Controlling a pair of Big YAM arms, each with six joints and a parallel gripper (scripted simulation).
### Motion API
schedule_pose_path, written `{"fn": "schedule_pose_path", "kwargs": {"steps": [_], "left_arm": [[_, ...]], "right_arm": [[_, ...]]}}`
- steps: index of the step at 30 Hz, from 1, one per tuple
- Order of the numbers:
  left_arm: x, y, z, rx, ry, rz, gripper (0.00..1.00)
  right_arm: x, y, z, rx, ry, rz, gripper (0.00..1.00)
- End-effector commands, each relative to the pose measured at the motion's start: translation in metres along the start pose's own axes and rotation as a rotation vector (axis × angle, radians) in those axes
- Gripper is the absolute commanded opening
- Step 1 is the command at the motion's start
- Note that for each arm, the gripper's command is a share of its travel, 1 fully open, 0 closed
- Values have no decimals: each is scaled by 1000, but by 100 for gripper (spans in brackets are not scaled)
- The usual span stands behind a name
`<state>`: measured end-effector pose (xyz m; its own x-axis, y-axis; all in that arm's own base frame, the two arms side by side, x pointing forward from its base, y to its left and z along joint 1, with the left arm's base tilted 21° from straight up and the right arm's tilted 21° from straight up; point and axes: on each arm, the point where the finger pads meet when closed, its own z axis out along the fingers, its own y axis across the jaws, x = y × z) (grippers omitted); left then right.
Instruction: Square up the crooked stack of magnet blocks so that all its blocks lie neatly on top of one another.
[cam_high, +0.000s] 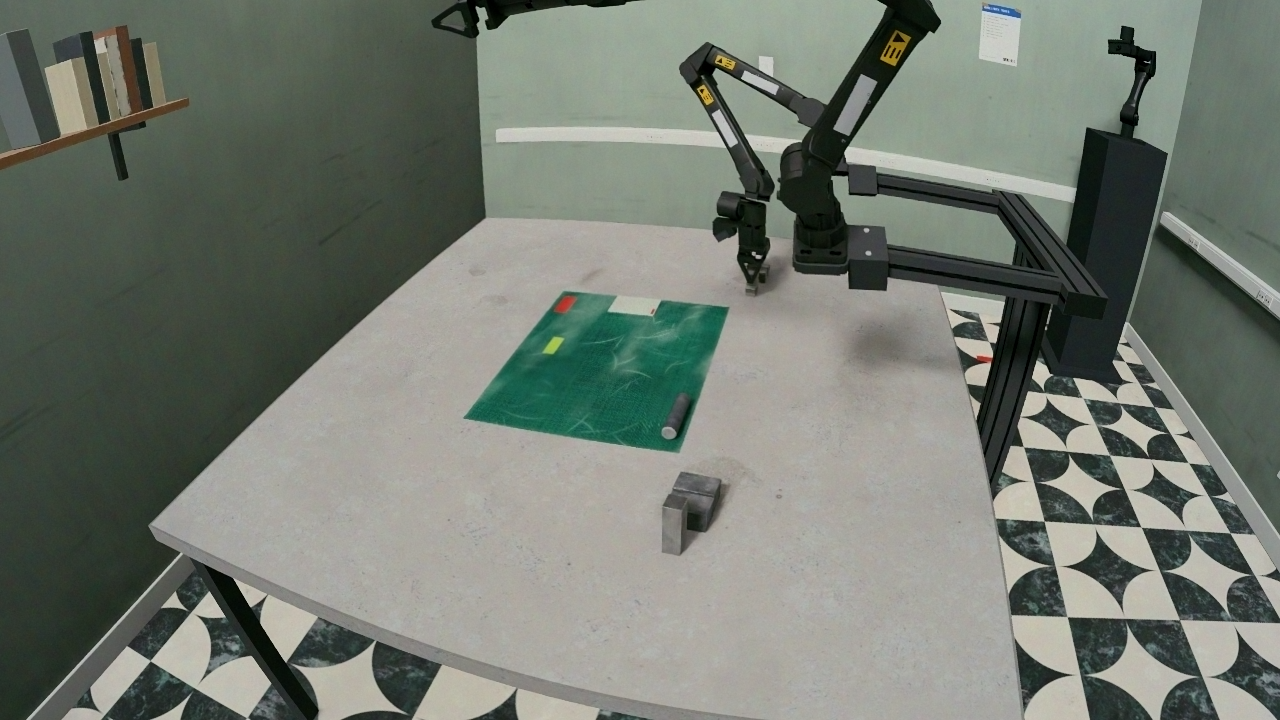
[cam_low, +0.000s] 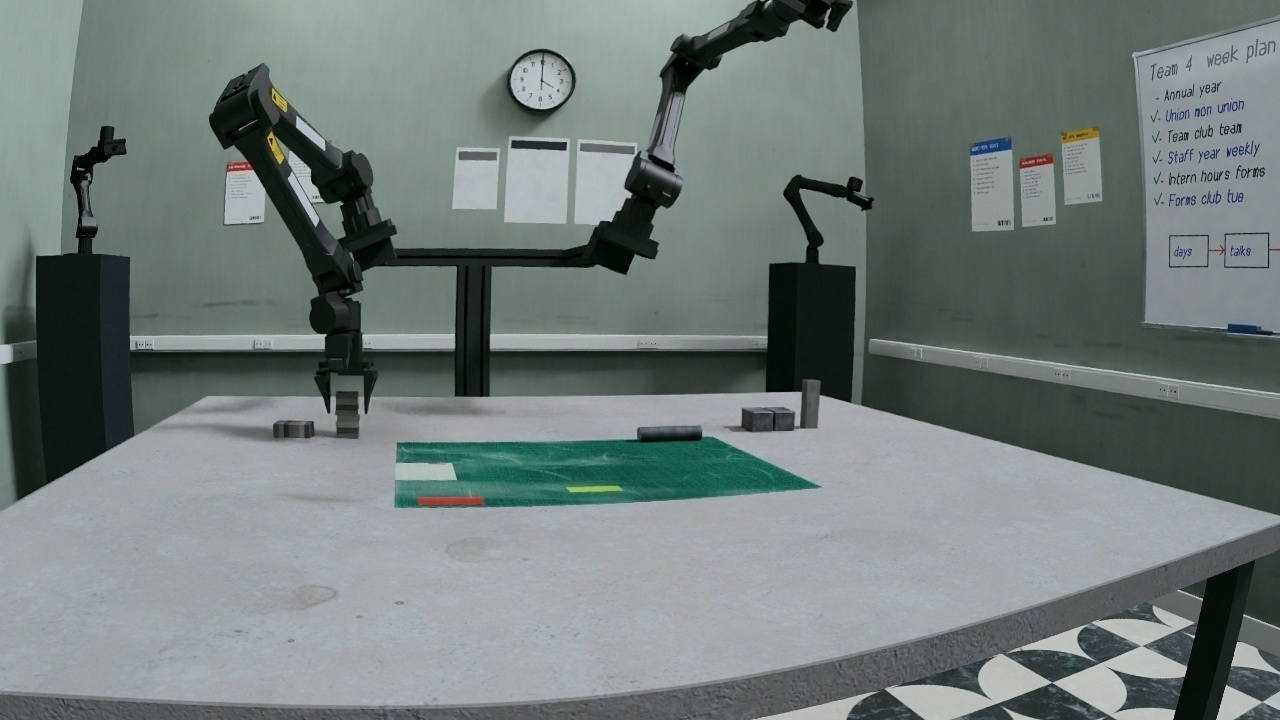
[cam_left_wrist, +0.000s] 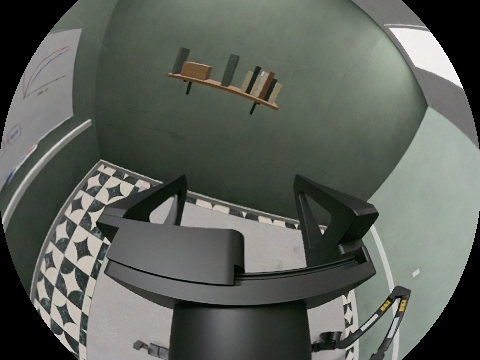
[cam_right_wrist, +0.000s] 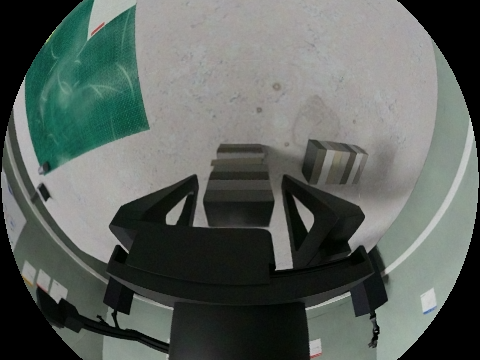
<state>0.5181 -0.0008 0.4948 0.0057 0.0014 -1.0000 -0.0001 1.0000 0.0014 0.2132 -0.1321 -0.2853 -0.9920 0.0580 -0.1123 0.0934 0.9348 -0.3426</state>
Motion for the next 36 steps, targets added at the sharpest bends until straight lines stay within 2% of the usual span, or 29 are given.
{"fn": "schedule_pose_path", "kwargs": {"steps": [1, 7, 8, 36], "left_arm": [[-24, -9, -3, 15, -55, 12, 100], [-24, -9, -3, 15, -55, 12, 100], [-24, -9, -3, 15, -55, 12, 100], [-24, -9, -3, 15, -55, 12, 100]], "right_arm": [[-4, -5, 0, 1, -2, 4, 78], [11, -1, -3, -7, 21, -6, 78], [11, -1, -3, -7, 20, 2, 49], [11, -1, -3, -5, 21, 3, 47]]}}
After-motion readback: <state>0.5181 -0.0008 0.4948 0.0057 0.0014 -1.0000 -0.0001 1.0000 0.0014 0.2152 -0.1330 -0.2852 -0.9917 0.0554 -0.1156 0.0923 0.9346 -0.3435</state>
